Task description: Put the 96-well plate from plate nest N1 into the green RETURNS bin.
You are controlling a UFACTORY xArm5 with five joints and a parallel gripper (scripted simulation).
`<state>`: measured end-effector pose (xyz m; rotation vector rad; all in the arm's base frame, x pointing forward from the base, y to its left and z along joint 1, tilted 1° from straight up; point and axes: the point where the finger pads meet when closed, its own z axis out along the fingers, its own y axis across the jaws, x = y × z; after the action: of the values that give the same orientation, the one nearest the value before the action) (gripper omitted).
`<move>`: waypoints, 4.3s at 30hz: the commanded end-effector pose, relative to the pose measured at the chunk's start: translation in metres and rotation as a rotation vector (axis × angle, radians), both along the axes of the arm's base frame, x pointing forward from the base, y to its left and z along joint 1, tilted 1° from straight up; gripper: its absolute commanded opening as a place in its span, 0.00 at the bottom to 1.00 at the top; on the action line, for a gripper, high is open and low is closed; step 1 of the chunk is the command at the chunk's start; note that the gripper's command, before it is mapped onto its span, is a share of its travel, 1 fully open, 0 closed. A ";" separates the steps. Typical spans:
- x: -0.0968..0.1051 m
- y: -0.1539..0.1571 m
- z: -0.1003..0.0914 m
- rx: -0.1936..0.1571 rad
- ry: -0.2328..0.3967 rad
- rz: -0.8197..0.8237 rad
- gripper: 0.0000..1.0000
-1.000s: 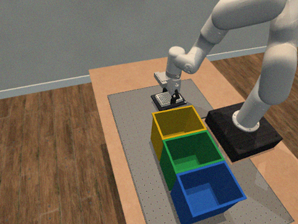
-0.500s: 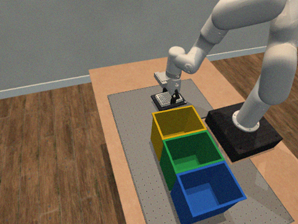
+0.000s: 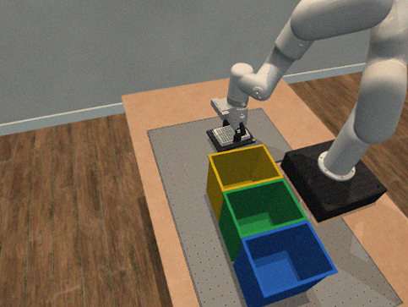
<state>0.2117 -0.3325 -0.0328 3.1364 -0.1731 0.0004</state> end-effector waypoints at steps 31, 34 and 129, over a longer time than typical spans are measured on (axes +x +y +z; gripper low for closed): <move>0.000 -0.001 0.019 -0.003 -0.002 0.000 0.00; 0.000 -0.001 0.019 -0.003 -0.002 0.000 0.00; -0.001 -0.002 0.159 -0.003 -0.002 0.000 0.00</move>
<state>0.2098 -0.3338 0.1186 3.1363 -0.1731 0.0005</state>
